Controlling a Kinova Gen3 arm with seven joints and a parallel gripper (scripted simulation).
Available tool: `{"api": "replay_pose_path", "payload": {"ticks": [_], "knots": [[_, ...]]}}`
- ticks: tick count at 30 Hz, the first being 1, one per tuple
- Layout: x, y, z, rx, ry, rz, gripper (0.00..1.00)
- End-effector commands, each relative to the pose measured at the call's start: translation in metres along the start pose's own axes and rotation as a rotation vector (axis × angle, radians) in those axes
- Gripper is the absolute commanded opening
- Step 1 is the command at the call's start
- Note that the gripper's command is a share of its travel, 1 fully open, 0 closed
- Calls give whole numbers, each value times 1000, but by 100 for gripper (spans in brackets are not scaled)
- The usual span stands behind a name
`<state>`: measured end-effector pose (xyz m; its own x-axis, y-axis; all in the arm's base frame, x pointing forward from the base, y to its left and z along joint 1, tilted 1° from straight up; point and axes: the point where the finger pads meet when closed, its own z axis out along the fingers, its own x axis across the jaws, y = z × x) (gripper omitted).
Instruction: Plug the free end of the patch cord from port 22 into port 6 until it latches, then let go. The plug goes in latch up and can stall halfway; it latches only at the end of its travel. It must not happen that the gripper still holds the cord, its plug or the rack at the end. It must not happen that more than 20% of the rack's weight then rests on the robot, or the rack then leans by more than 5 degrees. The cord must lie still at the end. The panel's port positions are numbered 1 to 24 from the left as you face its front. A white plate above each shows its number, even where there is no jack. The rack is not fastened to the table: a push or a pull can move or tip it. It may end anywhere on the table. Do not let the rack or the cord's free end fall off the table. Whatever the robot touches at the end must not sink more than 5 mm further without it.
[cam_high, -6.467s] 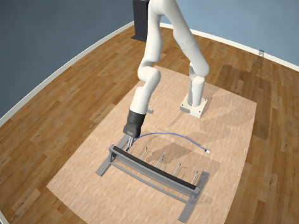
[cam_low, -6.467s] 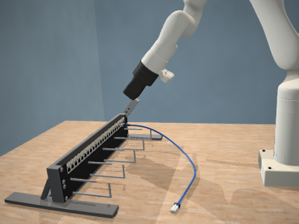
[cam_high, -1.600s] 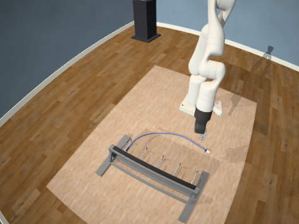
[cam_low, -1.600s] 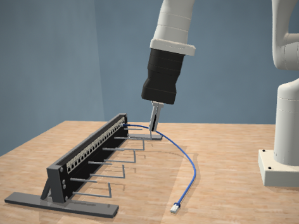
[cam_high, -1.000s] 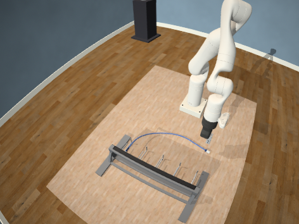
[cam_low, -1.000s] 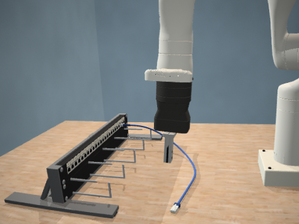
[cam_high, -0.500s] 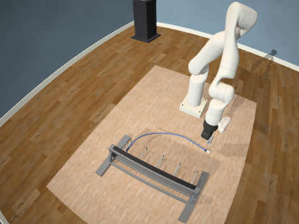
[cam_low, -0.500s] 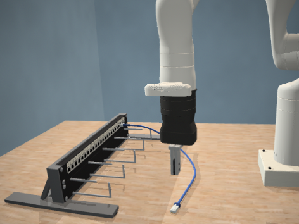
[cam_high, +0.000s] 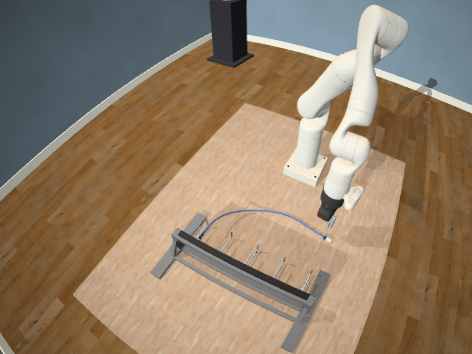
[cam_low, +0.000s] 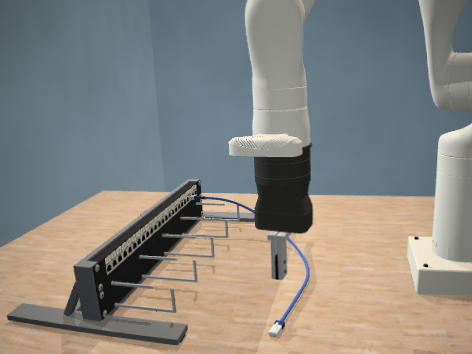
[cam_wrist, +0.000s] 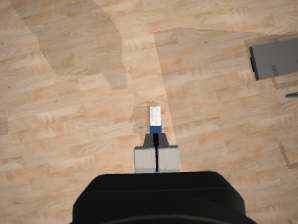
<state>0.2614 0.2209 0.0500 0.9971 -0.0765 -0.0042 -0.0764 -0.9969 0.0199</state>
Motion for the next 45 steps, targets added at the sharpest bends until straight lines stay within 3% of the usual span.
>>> {"api": "replay_pose_path", "payload": {"ticks": [1, 44, 45], "knots": [[0, 0, 0, 1, 1, 0, 0], [0, -8, 0, 1, 0, 7, 0], [0, -8, 0, 1, 1, 7, 73]]}}
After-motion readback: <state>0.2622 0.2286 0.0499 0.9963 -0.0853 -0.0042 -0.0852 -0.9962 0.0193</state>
